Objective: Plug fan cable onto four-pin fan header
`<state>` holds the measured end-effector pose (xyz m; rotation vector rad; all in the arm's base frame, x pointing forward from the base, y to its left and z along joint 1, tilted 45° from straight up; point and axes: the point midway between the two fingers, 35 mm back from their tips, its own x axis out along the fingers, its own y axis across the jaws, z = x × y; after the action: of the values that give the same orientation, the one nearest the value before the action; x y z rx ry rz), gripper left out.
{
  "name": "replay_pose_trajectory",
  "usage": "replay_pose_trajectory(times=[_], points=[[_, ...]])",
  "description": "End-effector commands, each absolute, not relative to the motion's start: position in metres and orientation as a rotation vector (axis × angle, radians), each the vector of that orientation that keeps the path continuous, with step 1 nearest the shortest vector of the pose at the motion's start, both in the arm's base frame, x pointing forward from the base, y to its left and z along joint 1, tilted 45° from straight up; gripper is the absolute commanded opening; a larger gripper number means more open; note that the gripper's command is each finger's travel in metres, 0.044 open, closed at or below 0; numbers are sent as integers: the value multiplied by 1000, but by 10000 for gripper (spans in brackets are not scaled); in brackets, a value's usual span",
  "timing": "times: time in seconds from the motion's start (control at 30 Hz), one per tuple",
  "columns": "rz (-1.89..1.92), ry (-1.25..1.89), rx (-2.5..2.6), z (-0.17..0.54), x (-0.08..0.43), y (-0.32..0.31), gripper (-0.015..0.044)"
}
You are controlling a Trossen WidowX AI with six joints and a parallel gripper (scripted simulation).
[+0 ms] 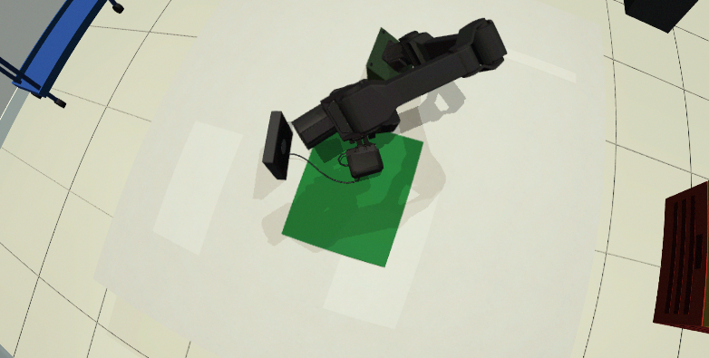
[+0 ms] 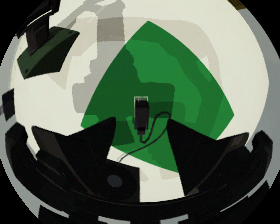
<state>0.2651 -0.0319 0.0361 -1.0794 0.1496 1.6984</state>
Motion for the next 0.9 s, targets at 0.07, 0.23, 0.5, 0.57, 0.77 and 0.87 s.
replay_pose_trajectory(times=[0.07,0.23,0.5,0.57,0.77,0.87], points=[[1698,152,-1088,80,247,5,260],[1700,146,-1082,112,218,41,260],[1700,146,-1082,114,216,42,260],[1700,146,-1082,114,216,42,260],[1700,146,-1082,114,216,42,260],[1700,146,-1082,114,216,42,260]])
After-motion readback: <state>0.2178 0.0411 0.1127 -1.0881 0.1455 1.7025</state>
